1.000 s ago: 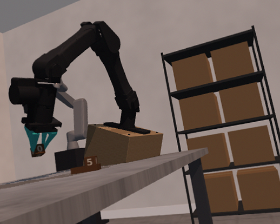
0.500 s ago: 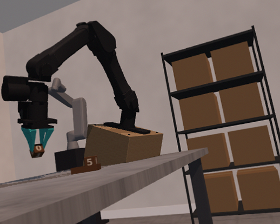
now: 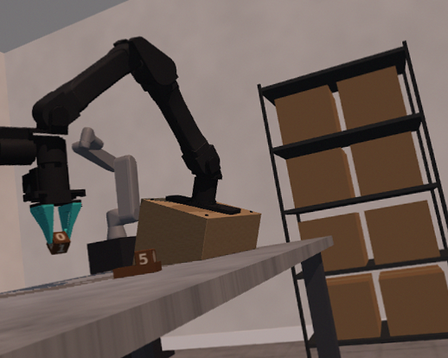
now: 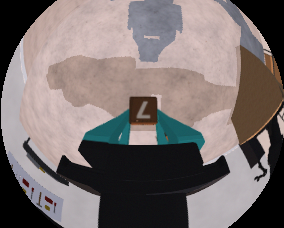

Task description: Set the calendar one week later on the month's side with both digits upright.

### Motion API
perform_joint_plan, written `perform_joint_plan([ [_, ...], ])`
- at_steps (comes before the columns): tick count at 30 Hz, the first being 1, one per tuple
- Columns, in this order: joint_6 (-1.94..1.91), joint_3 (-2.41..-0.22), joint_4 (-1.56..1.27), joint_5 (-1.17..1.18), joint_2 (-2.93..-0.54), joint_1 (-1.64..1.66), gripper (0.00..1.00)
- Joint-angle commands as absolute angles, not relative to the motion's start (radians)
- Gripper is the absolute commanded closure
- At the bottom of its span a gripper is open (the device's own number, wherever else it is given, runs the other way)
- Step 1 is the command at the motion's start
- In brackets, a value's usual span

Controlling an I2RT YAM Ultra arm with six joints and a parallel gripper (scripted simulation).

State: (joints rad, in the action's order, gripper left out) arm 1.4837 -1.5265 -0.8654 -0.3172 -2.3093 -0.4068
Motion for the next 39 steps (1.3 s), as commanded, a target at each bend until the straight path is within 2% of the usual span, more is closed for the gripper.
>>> perform_joint_plan([
  [1, 1.453, -1.536, -0.878, -0.375, -2.3, -0.419, 0.73],
  [7, 1.433, -1.544, -0.888, -0.41, -2.313, -0.433, 0.73],
  [15, 1.315, -1.597, -0.953, -0.61, -2.392, -0.517, 0.73],
  [24, 1.283, -1.615, -0.978, -0.651, -2.416, -0.533, 0.73],
  [32, 1.128, -1.715, -1.113, -0.834, -2.541, -0.6, 0.73],
  [39, 1.111, -1.727, -1.128, -0.85, -2.555, -0.605, 0.73],
])
